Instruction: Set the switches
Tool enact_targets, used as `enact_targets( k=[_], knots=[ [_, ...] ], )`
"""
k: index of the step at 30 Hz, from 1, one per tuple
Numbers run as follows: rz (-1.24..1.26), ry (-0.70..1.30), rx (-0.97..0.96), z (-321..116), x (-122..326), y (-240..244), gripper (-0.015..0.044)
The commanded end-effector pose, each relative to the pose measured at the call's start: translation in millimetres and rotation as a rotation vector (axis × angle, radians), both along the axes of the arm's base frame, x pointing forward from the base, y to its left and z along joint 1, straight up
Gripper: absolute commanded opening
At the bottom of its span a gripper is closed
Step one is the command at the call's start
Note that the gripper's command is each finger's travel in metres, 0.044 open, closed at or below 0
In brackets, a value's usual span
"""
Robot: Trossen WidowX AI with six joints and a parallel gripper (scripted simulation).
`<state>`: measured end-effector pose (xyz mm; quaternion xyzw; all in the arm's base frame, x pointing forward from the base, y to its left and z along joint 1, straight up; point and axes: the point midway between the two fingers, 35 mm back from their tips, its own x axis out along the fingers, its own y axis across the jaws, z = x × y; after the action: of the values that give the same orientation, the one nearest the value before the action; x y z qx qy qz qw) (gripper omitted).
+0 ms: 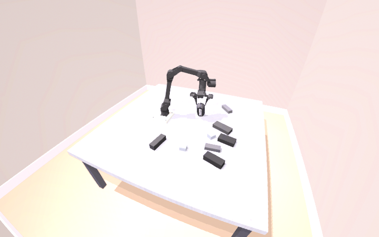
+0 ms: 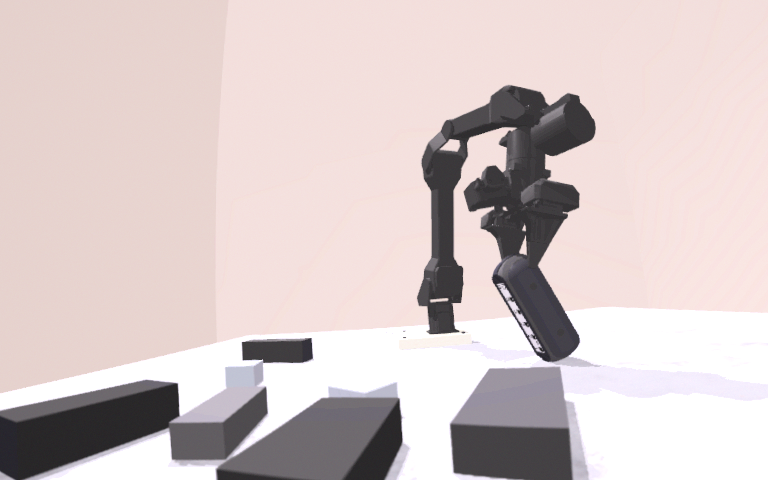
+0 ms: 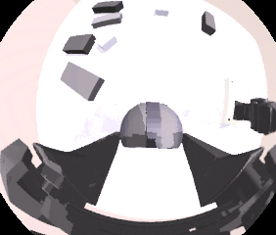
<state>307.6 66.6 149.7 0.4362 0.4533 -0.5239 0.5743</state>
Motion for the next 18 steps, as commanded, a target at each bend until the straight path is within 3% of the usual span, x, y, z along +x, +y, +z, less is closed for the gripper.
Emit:
enact_targets(
  k=[1, 18],
  knots=[
    [0.000, -0.003, 0.002, 1, 1, 6, 0.0336],
    [-0.001, -0.006, -0.033, 3, 0, 21, 0.0336]
  ],
)
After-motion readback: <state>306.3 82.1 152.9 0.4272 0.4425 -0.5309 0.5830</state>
